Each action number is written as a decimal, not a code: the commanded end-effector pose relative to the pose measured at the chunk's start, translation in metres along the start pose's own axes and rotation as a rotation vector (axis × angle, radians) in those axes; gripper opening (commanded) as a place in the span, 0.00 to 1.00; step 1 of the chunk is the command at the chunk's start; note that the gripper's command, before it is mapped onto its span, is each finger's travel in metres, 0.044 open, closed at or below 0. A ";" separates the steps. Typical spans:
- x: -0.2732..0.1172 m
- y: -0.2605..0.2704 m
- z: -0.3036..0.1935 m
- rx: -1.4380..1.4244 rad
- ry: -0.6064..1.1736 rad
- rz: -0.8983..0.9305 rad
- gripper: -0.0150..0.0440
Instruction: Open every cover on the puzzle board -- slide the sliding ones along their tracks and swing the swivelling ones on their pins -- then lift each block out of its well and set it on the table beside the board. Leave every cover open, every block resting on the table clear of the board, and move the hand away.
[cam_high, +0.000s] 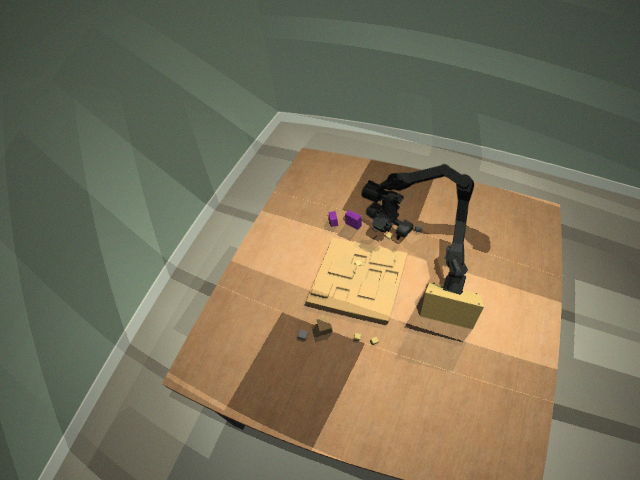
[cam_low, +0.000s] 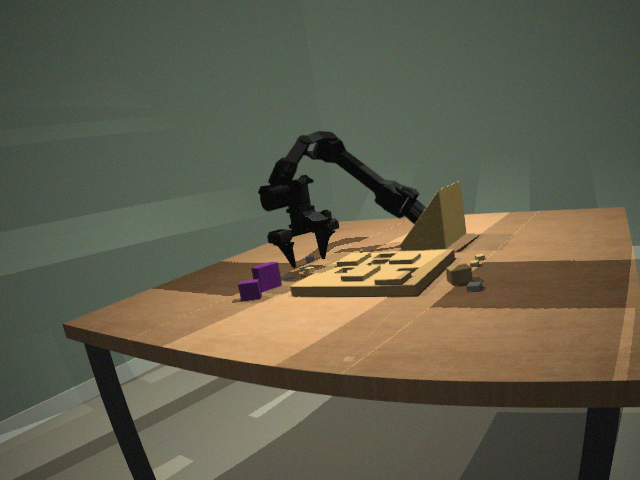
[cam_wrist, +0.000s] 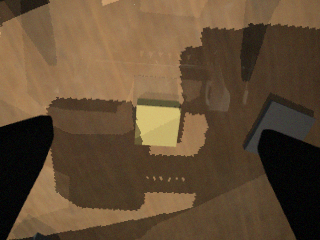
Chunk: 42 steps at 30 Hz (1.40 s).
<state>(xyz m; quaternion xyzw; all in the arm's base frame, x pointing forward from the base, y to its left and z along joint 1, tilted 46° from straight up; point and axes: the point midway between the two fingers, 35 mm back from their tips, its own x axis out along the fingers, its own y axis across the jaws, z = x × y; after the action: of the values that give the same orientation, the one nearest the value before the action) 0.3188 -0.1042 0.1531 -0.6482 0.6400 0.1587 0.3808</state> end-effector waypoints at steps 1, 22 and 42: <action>-0.011 -0.001 0.000 0.002 0.001 -0.002 1.00; -0.060 -0.002 0.012 0.157 -0.003 0.000 0.82; -0.061 -0.011 0.125 1.437 -0.009 0.013 0.25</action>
<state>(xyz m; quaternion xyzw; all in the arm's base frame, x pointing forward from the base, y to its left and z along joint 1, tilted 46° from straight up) 0.3518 0.0099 0.1295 -0.3065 0.6152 -0.2363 0.6868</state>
